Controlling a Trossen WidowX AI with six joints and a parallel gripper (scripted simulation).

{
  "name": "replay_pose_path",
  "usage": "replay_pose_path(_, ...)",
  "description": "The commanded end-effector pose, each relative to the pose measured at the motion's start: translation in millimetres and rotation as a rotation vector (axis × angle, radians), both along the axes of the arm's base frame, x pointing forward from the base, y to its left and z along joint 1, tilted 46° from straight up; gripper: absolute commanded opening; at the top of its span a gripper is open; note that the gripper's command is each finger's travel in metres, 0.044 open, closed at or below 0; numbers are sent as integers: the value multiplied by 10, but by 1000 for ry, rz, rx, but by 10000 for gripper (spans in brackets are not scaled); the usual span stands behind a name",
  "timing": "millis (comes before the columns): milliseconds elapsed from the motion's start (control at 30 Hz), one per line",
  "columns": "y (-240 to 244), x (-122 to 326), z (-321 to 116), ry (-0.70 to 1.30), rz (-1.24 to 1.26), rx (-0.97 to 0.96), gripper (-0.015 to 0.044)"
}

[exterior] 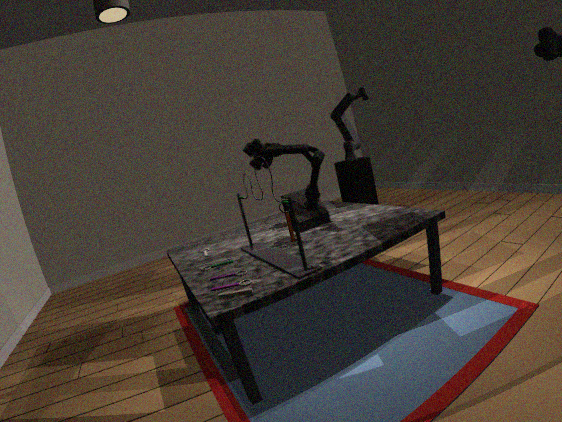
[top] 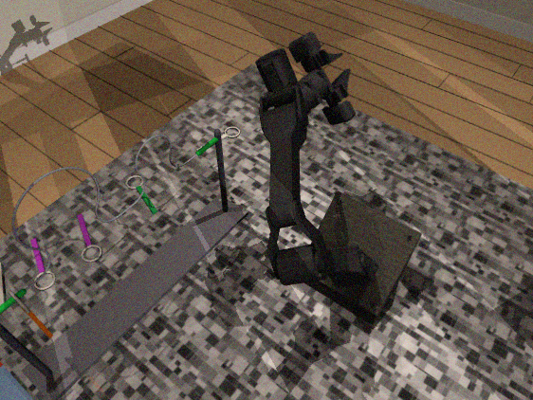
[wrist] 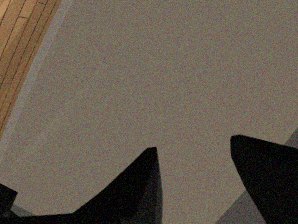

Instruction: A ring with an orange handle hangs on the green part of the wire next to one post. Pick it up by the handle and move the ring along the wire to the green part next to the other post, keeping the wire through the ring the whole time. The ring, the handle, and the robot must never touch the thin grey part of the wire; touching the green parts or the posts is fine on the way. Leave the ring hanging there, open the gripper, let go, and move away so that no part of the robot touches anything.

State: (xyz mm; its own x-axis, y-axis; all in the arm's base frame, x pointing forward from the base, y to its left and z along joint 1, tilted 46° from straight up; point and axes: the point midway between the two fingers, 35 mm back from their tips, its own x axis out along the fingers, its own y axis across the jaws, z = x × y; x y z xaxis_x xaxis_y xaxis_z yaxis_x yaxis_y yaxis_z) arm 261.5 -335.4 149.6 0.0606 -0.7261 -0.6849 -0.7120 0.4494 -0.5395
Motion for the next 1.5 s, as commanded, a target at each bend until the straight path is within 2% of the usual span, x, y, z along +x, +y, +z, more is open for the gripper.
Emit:
replay_pose_path(0, 275, 251, 24, -68, 45, -1, 160)
replay_pose_path(467, 1223, 864, 98, -374, 37, 62, 160)
replay_pose_path(633, 1713, 1053, 129, -515, 29, 123, 160)
replay_pose_path(1200, 3486, 1278, 291, -947, -29, 479, 160)
replay_pose_path(1467, 4372, 1484, 705, -1169, -36, 661, 160)
